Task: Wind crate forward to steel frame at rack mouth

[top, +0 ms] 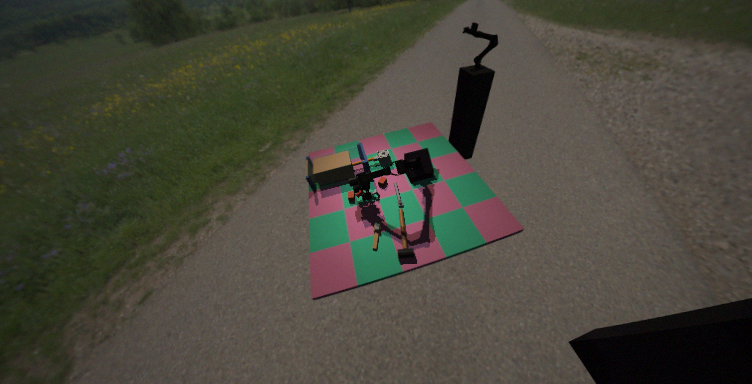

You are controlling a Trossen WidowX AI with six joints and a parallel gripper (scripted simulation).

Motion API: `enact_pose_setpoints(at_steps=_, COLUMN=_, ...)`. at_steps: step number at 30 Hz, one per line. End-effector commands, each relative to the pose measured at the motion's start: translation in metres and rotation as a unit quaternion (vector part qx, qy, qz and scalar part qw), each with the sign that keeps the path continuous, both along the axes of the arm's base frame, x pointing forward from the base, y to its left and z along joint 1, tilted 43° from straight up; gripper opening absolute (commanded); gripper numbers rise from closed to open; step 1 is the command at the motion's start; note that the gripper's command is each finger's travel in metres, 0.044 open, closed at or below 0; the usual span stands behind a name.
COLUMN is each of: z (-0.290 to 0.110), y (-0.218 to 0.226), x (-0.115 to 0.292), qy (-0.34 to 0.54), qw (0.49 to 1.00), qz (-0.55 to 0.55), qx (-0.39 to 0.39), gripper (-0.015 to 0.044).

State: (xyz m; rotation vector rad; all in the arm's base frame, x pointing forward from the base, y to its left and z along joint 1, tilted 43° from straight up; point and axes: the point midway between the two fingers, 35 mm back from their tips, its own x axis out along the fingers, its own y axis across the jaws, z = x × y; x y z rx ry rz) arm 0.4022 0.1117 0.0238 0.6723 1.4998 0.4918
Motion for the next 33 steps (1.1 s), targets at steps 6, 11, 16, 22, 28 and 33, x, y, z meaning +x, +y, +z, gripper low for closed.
enact_pose_setpoints(at_steps=6, z=-0.0041, y=0.0046, x=-0.0005, qy=0.001, qw=1.0, qz=0.001, qx=0.0, gripper=0.0414)
enact_pose_setpoints(at_steps=11, z=-0.0041, y=0.0046, x=-0.0005, qy=0.001, qw=1.0, qz=0.001, qx=0.0, gripper=0.0282)
enact_pose_setpoints(at_steps=16, z=-0.0041, y=0.0046, x=-0.0005, qy=0.001, qw=1.0, qz=0.001, qx=0.0, gripper=0.0151)
enact_pose_setpoints(at_steps=22, z=-0.0041, y=0.0046, x=-0.0005, qy=0.001, qw=1.0, qz=0.001, qx=0.0, gripper=0.0072)
enact_pose_setpoints(at_steps=28, z=-0.0041, y=0.0046, x=-0.0005, qy=0.001, qw=1.0, qz=0.001, qx=0.0, gripper=0.0032)
enact_pose_setpoints(at_steps=33, z=-0.0041, y=0.0046, x=-0.0005, qy=0.001, qw=1.0, qz=0.001, qx=0.0, gripper=0.0)
